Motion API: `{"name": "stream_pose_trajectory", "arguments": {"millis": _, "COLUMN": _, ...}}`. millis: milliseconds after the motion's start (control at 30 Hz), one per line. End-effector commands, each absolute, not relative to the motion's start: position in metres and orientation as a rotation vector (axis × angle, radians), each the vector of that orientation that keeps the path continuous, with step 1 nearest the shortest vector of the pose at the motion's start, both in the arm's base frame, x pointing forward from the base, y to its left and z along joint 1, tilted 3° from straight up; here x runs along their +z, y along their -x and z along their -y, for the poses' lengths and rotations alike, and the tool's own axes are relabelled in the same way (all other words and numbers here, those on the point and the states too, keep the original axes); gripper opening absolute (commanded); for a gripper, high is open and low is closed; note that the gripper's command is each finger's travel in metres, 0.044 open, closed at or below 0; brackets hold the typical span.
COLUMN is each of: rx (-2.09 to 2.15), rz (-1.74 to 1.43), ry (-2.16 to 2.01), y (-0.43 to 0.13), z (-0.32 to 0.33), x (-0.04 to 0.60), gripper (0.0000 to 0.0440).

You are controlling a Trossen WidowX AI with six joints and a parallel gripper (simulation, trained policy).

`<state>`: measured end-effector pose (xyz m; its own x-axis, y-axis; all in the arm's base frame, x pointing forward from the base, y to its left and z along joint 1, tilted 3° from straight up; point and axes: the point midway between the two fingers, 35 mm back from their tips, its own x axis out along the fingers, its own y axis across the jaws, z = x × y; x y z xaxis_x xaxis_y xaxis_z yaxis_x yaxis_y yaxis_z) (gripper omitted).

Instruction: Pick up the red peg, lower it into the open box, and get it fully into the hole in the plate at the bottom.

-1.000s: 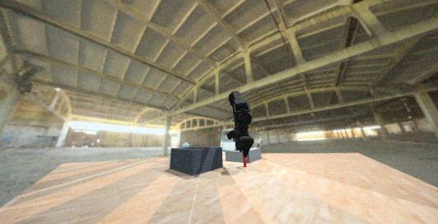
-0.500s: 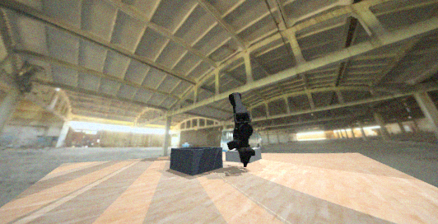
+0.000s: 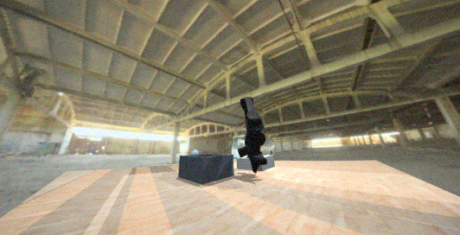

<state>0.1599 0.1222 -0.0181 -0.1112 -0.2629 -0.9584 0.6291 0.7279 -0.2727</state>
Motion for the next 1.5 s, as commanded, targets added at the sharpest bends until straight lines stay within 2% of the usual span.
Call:
{"name": "stream_pose_trajectory", "arguments": {"millis": 0, "rx": -0.748, "rz": -1.472, "ry": -0.315, "y": -0.171, "z": -0.126, "x": -0.002, "gripper": 0.0}}
{"name": "stream_pose_trajectory", "arguments": {"millis": 733, "rx": -0.77, "rz": -1.3, "ry": -0.4, "y": -0.219, "z": -0.107, "x": 0.095, "gripper": 0.0}}
{"name": "stream_pose_trajectory", "arguments": {"millis": 1467, "rx": -0.909, "rz": -1.149, "ry": -0.574, "y": -0.291, "z": -0.033, "x": 0.115, "gripper": 0.0}}
